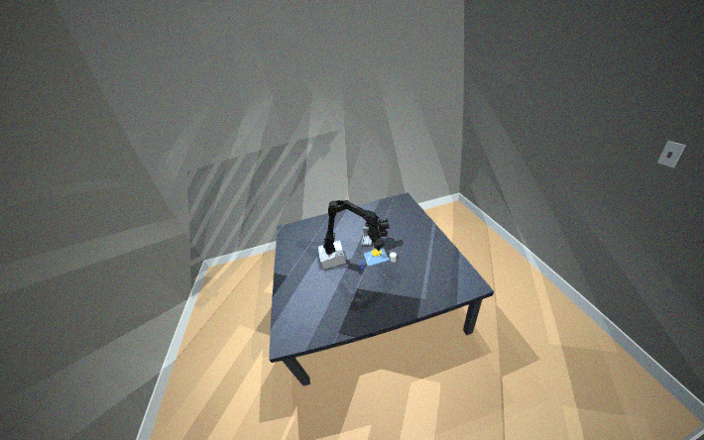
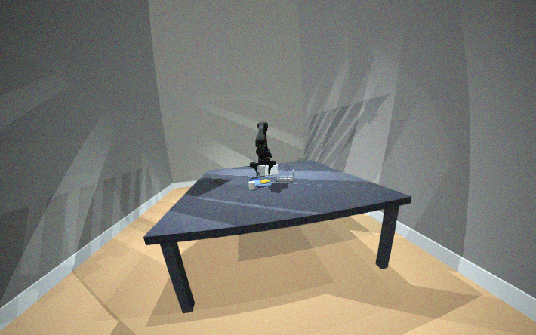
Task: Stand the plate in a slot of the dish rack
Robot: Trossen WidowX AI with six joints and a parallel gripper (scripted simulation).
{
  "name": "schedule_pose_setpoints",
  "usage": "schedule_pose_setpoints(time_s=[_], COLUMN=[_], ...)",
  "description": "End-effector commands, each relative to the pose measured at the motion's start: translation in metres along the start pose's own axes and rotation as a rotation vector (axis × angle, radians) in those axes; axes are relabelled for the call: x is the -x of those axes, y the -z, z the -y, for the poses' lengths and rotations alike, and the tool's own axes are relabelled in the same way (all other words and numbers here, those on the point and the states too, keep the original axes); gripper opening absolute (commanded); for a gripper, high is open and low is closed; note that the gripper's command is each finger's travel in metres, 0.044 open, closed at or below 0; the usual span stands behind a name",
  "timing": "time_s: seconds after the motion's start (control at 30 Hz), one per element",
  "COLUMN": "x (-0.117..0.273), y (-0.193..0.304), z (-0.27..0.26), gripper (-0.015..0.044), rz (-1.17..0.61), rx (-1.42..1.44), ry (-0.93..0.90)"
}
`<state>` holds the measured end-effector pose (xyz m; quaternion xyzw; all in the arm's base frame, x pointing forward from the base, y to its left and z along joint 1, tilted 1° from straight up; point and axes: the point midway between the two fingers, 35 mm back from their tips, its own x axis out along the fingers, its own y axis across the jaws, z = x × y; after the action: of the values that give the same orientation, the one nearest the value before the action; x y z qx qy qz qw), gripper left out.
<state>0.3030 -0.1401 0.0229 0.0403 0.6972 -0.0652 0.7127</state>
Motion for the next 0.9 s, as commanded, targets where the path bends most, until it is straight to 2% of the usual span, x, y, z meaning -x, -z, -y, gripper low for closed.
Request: schedule_pose_setpoints(time_s=[0.0, 0.87], x=[-0.002, -0.036], y=[0.007, 0.006], z=[-0.007, -0.007], gripper=[0.0400, 0.0400], rz=[-0.017, -0.017], rx=[-0.002, -0.002], ry=[-0.016, -0.016])
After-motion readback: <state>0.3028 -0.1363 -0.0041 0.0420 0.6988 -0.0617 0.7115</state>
